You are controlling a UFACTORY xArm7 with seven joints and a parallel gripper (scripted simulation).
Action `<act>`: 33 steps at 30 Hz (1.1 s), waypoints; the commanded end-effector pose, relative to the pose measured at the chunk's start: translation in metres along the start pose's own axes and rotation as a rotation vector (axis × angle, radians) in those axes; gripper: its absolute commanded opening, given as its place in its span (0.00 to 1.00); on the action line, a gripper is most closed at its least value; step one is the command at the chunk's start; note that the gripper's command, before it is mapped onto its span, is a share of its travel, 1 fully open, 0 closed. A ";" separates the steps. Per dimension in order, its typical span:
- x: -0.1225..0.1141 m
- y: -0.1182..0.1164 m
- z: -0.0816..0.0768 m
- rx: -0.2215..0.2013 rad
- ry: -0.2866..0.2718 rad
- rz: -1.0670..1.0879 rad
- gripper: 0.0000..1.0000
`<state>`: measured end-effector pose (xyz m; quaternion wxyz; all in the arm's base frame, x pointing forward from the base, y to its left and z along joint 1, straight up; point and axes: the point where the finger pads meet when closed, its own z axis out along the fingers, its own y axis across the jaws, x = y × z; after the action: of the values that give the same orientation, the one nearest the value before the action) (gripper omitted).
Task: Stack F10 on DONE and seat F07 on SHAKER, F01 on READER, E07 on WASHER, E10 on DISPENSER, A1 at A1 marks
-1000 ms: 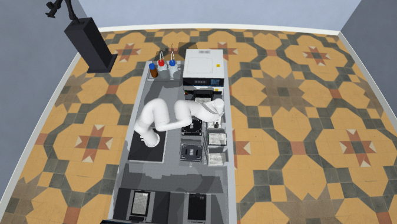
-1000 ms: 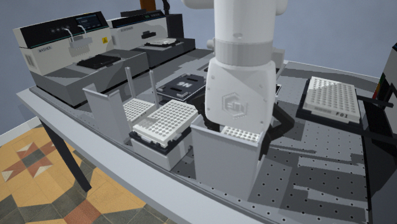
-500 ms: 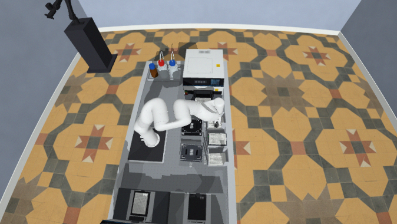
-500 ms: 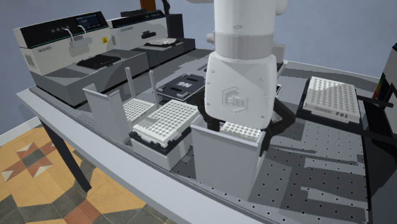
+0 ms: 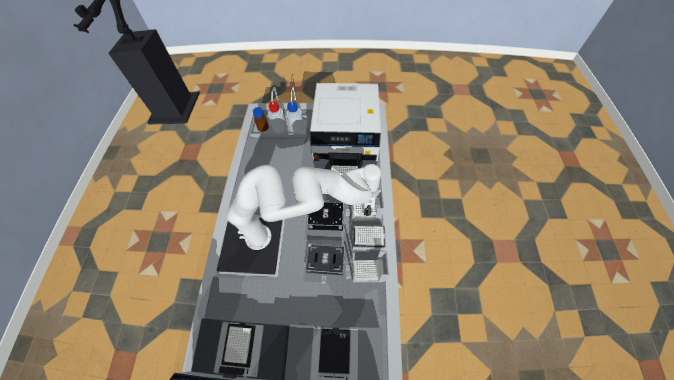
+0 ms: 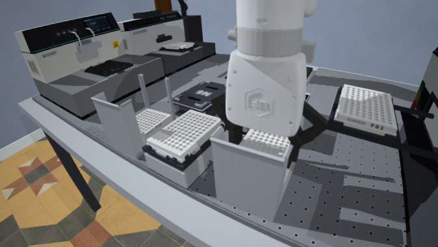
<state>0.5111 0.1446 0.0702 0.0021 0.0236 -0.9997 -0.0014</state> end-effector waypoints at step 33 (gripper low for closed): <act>-0.001 0.000 -0.023 -0.001 -0.004 0.000 0.00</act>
<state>0.5112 0.1446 0.0898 0.0021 0.0236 -0.9997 -0.0014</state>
